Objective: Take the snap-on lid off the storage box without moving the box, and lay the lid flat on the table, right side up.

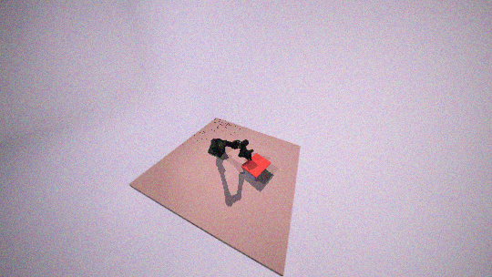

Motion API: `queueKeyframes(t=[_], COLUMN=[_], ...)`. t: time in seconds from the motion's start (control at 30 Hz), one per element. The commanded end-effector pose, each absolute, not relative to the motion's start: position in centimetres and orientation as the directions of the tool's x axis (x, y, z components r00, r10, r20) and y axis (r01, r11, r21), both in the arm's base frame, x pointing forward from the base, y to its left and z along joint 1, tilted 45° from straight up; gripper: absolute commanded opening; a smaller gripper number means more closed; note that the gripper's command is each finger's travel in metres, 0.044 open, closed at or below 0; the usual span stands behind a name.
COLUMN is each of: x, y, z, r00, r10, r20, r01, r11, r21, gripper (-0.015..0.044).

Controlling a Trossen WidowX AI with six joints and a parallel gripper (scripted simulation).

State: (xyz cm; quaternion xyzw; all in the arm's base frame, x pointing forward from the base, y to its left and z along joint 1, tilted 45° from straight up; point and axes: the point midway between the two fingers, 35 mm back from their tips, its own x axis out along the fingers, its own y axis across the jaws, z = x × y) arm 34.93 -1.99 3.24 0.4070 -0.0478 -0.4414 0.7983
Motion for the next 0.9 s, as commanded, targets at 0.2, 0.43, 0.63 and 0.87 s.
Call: queueKeyframes(t=[0.2, 0.43, 0.63, 0.87], x=[34.95, 34.94, 34.96, 34.97], y=[-1.97, -1.89, -1.80, -1.70], z=[3.17, 3.32, 3.41, 3.51], r00=[0.608, 0.606, 0.606, 0.606], r10=[-0.741, -0.744, -0.744, -0.744], r20=[-0.285, -0.283, -0.283, -0.283], r01=[0.667, 0.666, 0.666, 0.666], r11=[0.281, 0.279, 0.279, 0.279], r21=[0.690, 0.692, 0.692, 0.692], gripper=[0.0000, 0.0000, 0.0000, 0.0000])
